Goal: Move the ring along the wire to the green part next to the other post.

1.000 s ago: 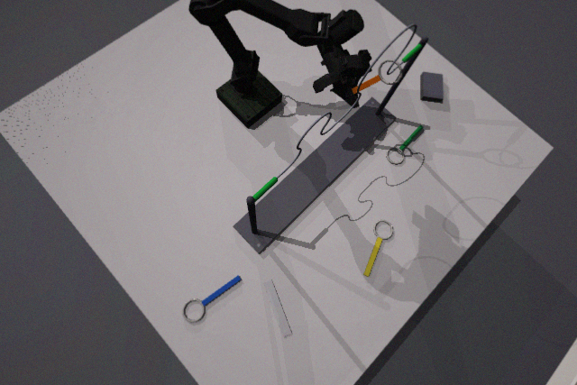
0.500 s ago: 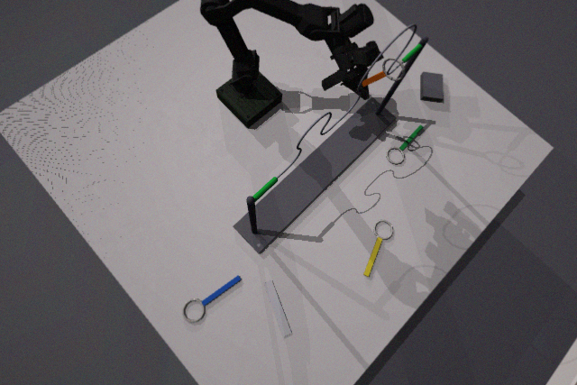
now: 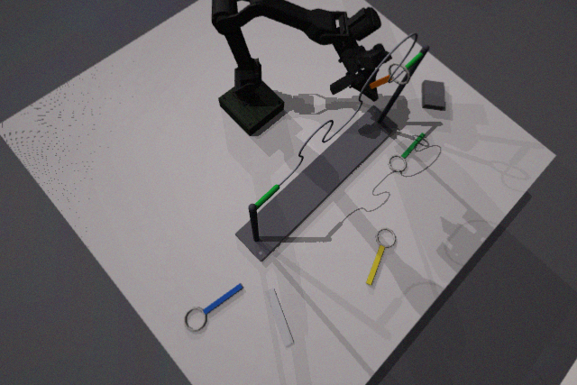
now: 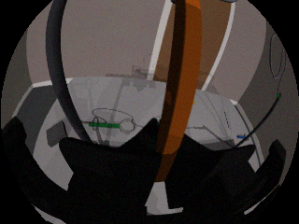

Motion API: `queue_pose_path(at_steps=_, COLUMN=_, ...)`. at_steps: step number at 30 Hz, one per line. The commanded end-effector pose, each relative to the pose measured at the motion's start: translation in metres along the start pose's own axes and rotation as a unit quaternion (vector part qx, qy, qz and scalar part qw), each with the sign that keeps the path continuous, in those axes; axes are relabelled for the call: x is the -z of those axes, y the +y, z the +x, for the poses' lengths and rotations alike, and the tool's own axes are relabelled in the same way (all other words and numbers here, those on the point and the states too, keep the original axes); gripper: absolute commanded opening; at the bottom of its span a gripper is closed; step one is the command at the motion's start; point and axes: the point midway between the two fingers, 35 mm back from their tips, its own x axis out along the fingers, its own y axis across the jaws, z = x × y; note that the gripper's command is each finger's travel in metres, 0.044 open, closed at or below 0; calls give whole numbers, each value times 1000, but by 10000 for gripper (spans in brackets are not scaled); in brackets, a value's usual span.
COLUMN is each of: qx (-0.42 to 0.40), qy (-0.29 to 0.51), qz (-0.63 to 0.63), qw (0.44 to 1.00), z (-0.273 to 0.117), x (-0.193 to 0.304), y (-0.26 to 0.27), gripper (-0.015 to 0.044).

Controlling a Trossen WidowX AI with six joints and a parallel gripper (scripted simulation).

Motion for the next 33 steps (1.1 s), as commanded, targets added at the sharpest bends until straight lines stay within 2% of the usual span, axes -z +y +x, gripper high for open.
queue_pose_path(at_steps=1, qx=-2, qy=4, qz=3, qw=1000, z=1, x=3, y=6, gripper=-150)
queue_pose_path(at_steps=33, qx=-4, qy=4, qz=9, qw=1000, z=-4, x=2, y=38, gripper=-150)
